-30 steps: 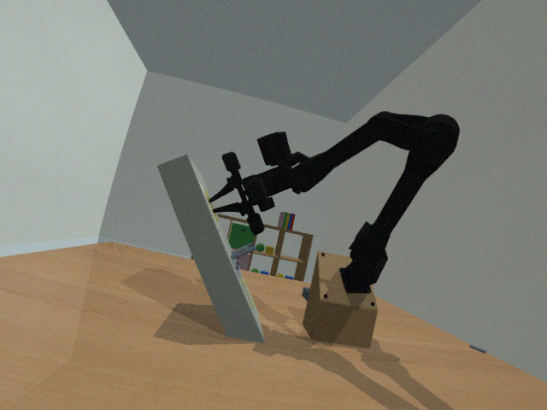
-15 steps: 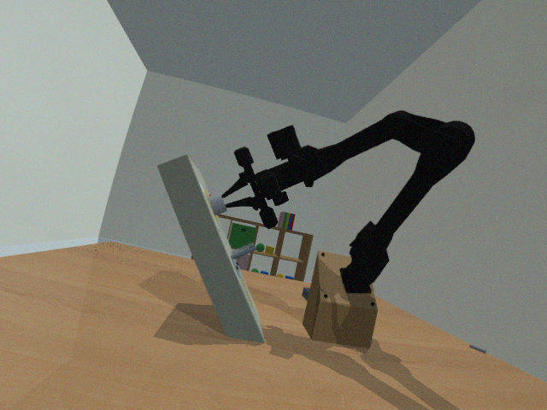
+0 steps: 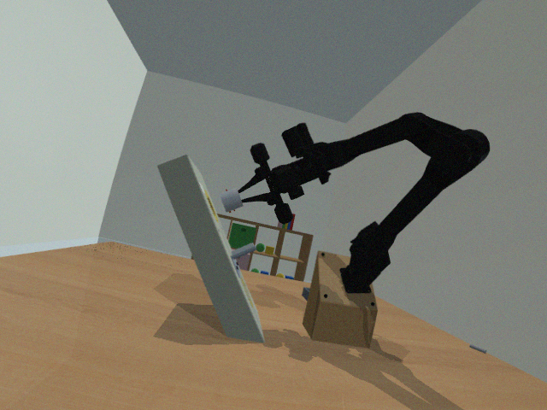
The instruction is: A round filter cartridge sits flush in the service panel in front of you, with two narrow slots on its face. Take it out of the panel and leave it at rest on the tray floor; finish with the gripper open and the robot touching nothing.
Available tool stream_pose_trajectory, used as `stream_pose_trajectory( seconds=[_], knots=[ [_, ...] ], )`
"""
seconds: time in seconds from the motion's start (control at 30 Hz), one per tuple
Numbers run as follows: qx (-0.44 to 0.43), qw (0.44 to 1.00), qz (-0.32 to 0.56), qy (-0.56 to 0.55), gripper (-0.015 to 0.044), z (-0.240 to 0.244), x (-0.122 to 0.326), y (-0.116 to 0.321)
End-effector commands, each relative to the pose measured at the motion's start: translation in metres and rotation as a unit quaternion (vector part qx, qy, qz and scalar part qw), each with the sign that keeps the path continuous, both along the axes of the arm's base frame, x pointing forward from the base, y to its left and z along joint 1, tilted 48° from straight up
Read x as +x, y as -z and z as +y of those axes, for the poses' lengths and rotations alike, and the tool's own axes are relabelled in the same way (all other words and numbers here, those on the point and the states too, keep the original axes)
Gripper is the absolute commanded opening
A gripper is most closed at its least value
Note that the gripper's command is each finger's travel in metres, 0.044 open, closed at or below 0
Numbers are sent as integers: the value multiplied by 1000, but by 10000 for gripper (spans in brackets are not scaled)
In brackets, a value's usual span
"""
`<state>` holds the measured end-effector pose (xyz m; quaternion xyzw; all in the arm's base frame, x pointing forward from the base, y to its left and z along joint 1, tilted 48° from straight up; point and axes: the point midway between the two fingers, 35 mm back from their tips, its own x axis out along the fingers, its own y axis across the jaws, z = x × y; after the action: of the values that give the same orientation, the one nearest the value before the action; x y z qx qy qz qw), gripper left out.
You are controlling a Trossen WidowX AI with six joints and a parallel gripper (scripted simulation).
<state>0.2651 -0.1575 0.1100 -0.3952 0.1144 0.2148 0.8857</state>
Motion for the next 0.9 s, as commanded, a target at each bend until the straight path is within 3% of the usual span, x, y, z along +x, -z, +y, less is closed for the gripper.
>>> stream_pose_trajectory(
  seconds=[0.0, 0.87],
  knots=[
    [-9, 1000, -8, -1, 0, -3, 1, -6],
    [-8, 1000, -8, -1, 0, 52, -26, 42]
  ],
)
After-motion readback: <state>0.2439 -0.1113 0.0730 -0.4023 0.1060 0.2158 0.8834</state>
